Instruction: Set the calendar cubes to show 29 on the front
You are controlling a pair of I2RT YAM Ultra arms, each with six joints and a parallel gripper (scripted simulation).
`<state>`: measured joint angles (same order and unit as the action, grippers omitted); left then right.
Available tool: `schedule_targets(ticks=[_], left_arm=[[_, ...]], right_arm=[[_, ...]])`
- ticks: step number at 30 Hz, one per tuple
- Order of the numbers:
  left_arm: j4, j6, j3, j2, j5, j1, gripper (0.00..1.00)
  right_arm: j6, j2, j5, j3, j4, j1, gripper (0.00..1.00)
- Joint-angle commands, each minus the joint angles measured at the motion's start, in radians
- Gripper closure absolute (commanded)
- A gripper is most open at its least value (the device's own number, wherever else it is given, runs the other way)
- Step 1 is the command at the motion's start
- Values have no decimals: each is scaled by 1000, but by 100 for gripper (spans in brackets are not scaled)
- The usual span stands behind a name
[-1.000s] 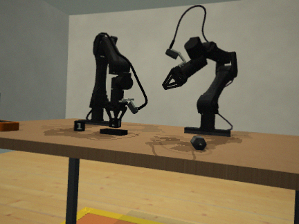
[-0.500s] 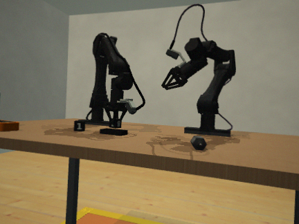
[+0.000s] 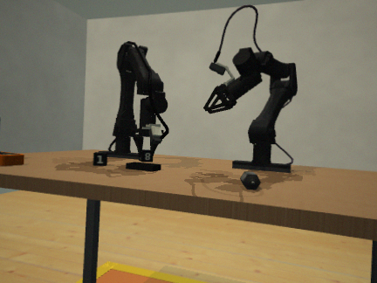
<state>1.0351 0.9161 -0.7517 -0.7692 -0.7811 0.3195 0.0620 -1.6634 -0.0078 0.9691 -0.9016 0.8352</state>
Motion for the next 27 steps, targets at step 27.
schedule_targets(ticks=[27], left_arm=[[9,7,-30,-1,-33,-4,0]], right_arm=[[1170,38,-1,-7,24,5,65]])
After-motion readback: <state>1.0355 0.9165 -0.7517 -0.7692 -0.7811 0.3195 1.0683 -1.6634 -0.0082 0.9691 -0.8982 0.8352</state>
